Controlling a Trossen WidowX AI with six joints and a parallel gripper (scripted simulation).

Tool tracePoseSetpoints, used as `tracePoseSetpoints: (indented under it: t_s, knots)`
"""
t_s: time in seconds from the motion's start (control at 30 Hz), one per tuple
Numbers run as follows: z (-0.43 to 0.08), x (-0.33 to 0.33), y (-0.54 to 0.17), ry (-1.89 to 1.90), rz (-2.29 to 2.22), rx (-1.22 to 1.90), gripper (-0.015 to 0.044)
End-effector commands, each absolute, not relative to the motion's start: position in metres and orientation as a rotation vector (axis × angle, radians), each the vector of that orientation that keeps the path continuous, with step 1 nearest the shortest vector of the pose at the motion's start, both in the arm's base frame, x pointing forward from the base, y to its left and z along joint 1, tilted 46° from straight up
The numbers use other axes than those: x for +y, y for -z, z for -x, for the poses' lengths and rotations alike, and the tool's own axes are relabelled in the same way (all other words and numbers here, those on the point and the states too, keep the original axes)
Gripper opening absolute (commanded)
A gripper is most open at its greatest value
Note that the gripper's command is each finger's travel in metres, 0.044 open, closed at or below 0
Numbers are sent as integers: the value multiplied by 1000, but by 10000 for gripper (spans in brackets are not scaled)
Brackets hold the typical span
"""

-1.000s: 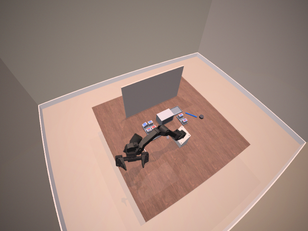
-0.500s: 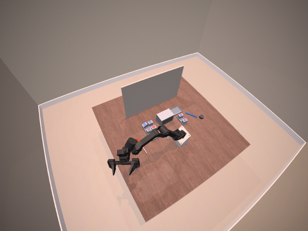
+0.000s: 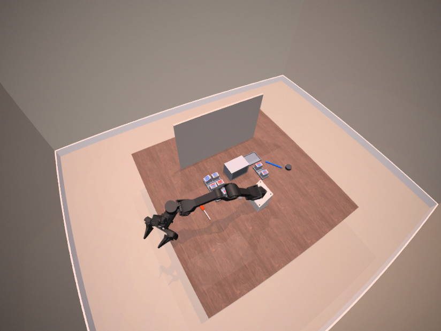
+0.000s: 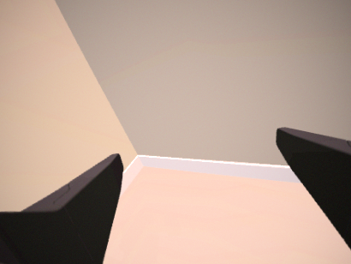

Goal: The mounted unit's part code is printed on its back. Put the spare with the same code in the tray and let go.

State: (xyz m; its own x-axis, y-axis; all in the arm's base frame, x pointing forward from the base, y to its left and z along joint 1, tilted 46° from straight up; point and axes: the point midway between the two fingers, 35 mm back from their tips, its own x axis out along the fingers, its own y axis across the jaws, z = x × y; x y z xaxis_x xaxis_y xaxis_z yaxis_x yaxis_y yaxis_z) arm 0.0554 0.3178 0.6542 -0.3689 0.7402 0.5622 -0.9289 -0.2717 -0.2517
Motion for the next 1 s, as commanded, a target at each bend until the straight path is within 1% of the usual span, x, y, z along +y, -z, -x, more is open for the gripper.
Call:
tracePoseSetpoints:
  t_s: [0.0, 0.23, 0.47, 0.73, 0.97]
  knots:
    - [-111, 340, -627, -1714, -323, -544, 440]
    - [-208, 351, -574, -1472, -193, -345, 440]
    - [-302, 330, -510, -1231, -78, -137, 440]
    - [-390, 271, -429, -967, 32, 116, 440]
    - [-441, 197, -356, -757, 104, 350, 440]
